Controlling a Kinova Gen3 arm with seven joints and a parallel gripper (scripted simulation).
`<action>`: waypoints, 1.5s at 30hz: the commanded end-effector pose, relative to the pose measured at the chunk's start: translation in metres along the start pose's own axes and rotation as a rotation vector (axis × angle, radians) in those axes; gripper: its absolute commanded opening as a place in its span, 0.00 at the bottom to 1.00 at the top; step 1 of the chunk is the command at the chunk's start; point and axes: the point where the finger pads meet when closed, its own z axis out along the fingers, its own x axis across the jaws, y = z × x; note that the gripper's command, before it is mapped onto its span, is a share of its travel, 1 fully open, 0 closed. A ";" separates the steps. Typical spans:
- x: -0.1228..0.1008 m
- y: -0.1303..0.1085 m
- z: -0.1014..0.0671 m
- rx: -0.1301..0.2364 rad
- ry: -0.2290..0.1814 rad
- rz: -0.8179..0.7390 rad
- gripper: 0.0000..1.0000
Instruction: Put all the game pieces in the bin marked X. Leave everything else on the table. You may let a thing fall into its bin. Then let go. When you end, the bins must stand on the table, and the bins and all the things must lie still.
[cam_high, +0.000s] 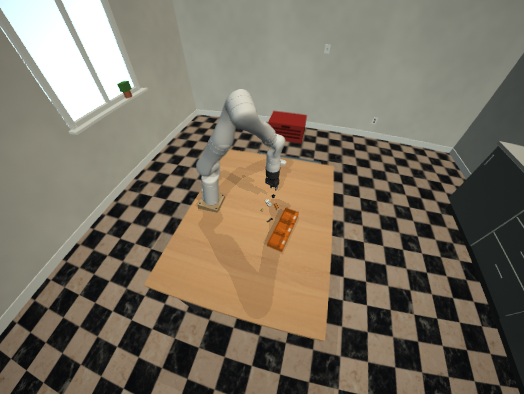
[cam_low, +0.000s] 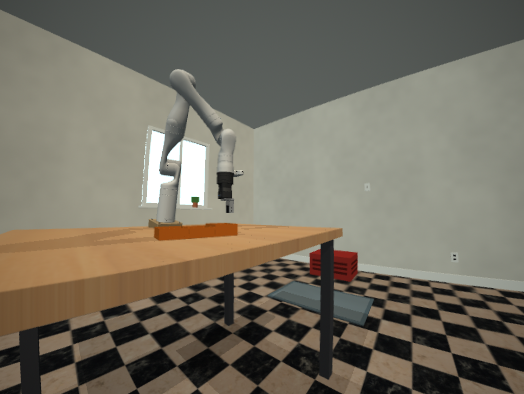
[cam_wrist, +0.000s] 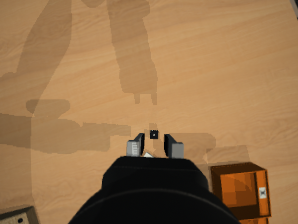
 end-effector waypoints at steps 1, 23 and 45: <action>0.001 0.001 0.000 -0.001 0.000 -0.001 0.64; -0.002 -0.001 0.037 0.002 -0.001 0.001 0.64; -0.001 -0.002 0.064 0.001 0.000 -0.004 0.64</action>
